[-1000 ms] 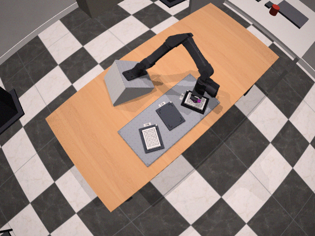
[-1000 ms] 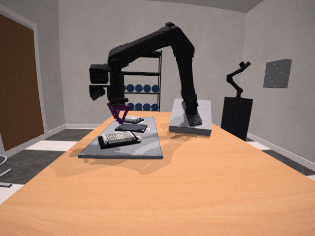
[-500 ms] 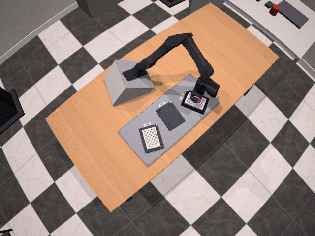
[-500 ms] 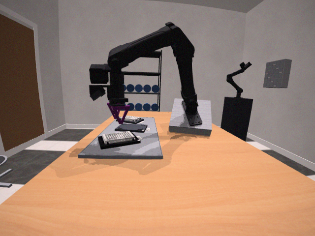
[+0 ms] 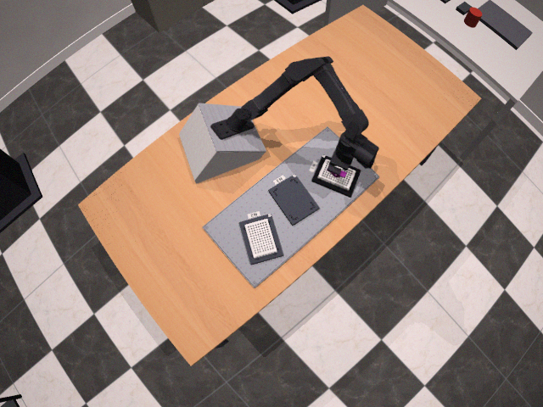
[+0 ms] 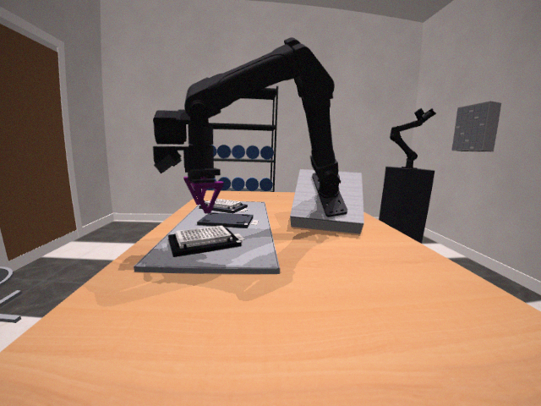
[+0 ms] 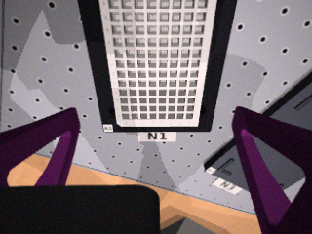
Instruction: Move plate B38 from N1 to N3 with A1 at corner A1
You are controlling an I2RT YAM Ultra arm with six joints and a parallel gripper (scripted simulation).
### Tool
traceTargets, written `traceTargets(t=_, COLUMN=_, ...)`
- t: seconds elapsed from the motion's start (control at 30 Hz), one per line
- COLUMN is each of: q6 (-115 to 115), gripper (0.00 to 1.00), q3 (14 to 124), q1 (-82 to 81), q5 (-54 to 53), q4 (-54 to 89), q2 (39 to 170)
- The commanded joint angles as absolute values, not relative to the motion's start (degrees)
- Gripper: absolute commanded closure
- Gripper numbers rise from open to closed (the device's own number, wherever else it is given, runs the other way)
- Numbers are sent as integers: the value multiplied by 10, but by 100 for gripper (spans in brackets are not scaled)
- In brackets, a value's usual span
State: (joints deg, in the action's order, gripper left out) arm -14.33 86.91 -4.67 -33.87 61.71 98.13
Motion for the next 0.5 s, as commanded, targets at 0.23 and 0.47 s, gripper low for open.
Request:
traceTargets(t=0.23, q6=-133, gripper=0, q3=858, q1=-50, q5=-338, q4=592, q2=981)
traceTargets(t=0.47, q6=-122, gripper=0, q3=844, q1=-59, q5=-335, q4=568, q2=985)
